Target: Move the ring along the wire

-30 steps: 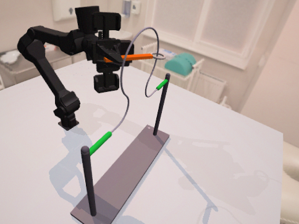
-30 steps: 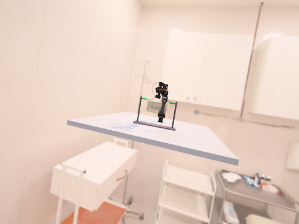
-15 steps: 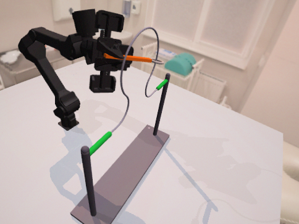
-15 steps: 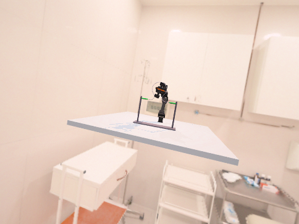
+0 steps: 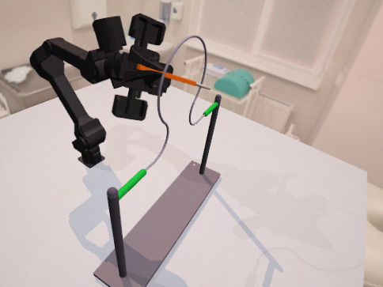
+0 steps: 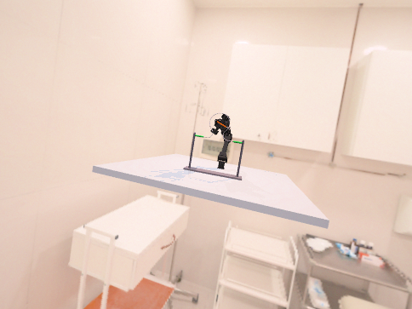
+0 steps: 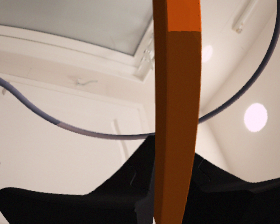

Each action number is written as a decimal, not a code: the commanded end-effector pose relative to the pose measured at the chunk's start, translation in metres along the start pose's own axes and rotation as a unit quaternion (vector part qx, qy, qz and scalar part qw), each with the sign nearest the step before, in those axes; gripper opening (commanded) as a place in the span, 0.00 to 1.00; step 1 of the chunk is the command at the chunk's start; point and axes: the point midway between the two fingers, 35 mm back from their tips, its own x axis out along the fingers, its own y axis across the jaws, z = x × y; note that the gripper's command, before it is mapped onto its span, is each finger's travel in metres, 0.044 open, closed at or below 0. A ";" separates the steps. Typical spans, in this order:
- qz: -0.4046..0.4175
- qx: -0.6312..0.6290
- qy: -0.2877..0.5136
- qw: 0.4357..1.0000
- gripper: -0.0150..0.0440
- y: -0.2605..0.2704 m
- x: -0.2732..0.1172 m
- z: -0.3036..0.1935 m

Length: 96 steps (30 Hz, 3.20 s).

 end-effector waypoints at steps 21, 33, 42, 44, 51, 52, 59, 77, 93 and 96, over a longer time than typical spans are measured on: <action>-0.053 -0.093 -0.011 0.994 0.00 0.003 0.000 0.000; -0.037 -0.066 -0.007 0.997 0.00 0.021 0.000 -0.005; -0.002 -0.006 0.001 1.000 0.00 0.043 -0.002 -0.007; 0.008 0.012 0.004 1.000 0.00 0.050 -0.003 -0.007; 0.049 0.081 0.013 0.995 0.00 0.073 -0.007 -0.005; 0.055 0.091 0.014 0.994 0.00 0.077 -0.008 -0.004; 0.097 0.164 0.024 0.981 0.00 0.100 -0.014 0.002; 0.206 0.349 0.048 0.913 0.00 0.151 -0.039 0.034; 0.293 0.498 0.066 0.813 0.00 0.177 -0.068 0.078; 0.309 0.524 0.069 0.791 0.00 0.179 -0.073 0.087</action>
